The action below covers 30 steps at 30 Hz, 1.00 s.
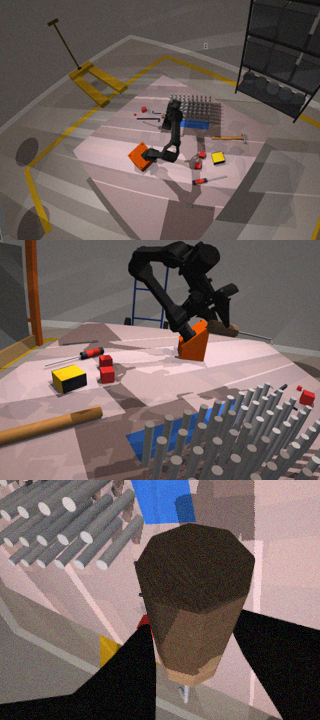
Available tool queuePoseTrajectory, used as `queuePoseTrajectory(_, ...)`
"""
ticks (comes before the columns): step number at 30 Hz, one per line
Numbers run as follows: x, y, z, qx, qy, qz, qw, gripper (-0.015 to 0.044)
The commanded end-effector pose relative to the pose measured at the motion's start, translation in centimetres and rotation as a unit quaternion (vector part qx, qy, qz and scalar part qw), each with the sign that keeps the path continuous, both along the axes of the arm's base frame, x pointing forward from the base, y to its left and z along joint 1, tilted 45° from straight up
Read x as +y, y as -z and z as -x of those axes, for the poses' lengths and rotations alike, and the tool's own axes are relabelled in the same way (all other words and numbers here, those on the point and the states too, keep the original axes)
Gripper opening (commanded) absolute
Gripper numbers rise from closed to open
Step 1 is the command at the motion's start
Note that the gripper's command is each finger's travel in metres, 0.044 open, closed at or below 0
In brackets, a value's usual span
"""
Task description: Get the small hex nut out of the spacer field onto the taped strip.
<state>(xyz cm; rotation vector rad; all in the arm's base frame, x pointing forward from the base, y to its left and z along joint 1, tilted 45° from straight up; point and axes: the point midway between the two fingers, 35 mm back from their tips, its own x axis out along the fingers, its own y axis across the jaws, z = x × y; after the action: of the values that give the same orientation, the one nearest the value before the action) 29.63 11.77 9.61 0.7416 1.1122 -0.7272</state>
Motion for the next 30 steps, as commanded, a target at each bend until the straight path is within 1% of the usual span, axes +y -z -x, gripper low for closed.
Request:
queuePoseTrajectory(1,1.9,0.8,0.3,0.012,-0.055,0.004,0.998,0.0)
queuePoseTrajectory(7,3.2,1.4,0.5,0.024,-0.121,0.021,0.992,0.0)
queuePoseTrajectory(14,5.2,2.6,1.0,0.045,-0.231,0.051,0.97,0.0)
queuePoseTrajectory(22,7.7,4.2,1.4,0.054,-0.347,0.081,0.933,0.0)
queuePoseTrajectory(30,9.8,5.4,2.0,0.071,-0.463,0.115,0.876,0.0)
